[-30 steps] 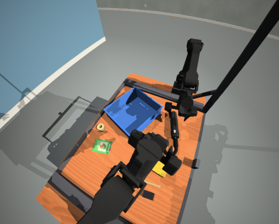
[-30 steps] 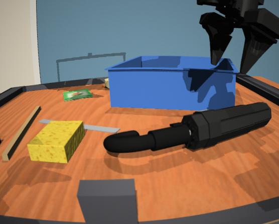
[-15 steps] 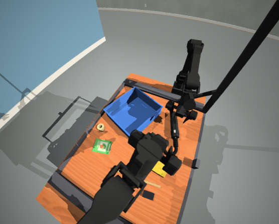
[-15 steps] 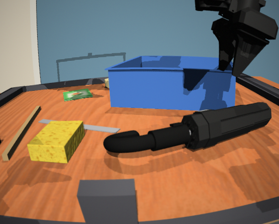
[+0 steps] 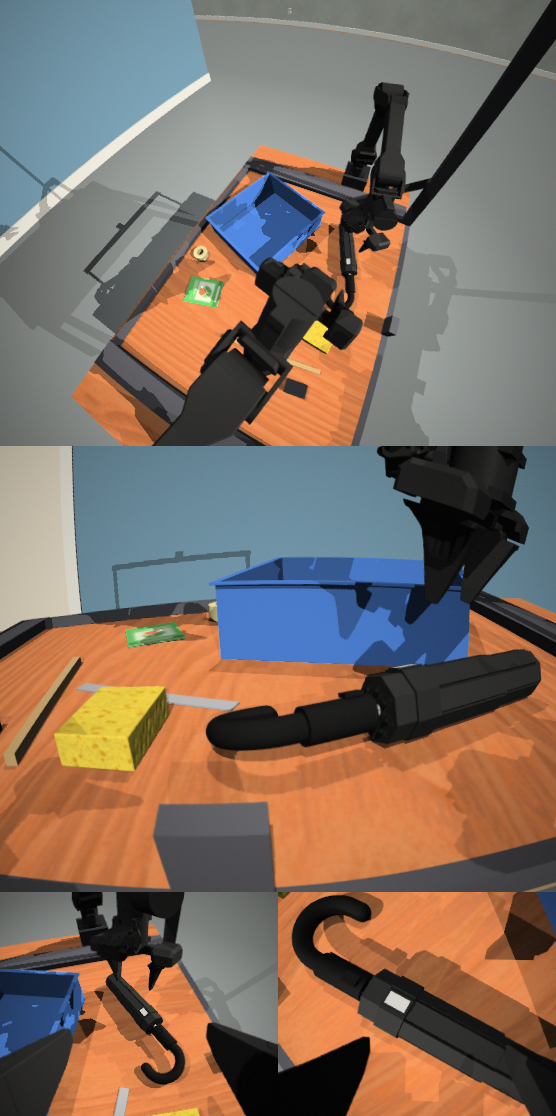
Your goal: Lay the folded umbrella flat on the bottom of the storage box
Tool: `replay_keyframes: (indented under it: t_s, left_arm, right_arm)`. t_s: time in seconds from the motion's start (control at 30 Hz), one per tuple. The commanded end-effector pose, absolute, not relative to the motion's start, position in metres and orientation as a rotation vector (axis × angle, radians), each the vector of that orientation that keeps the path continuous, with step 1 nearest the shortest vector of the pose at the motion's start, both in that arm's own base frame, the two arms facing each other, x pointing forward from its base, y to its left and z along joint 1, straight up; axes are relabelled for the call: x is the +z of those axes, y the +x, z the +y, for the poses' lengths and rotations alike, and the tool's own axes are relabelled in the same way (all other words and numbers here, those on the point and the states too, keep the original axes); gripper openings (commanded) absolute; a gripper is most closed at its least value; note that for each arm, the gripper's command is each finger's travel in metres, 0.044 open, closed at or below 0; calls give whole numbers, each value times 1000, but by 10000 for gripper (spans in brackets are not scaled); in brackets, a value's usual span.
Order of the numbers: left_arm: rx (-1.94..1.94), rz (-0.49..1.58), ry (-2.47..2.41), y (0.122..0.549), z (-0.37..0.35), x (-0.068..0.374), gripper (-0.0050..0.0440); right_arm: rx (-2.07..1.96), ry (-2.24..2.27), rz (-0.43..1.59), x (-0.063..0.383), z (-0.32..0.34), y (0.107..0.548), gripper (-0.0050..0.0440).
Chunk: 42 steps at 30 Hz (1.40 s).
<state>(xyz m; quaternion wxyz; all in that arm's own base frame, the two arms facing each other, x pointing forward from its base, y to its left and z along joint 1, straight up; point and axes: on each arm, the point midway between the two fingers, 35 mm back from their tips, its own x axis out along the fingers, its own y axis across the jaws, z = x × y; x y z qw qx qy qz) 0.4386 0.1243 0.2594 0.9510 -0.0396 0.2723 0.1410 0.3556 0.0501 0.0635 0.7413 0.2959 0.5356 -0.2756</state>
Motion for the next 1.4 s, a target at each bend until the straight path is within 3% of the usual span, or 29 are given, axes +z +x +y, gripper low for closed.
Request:
replay_keyframes:
  t_s: [0.0, 0.73, 1.37]
  left_arm:
    - [290, 530, -80, 438, 125, 270, 400]
    - [290, 530, -80, 438, 125, 270, 400]
    - [290, 530, -80, 438, 125, 270, 400]
  right_arm:
    - [-742, 795, 1116, 72, 53, 364, 400]
    - [-1387, 1452, 851, 61, 55, 374, 400]
    - [-1988, 2045, 366, 51, 54, 383, 400]
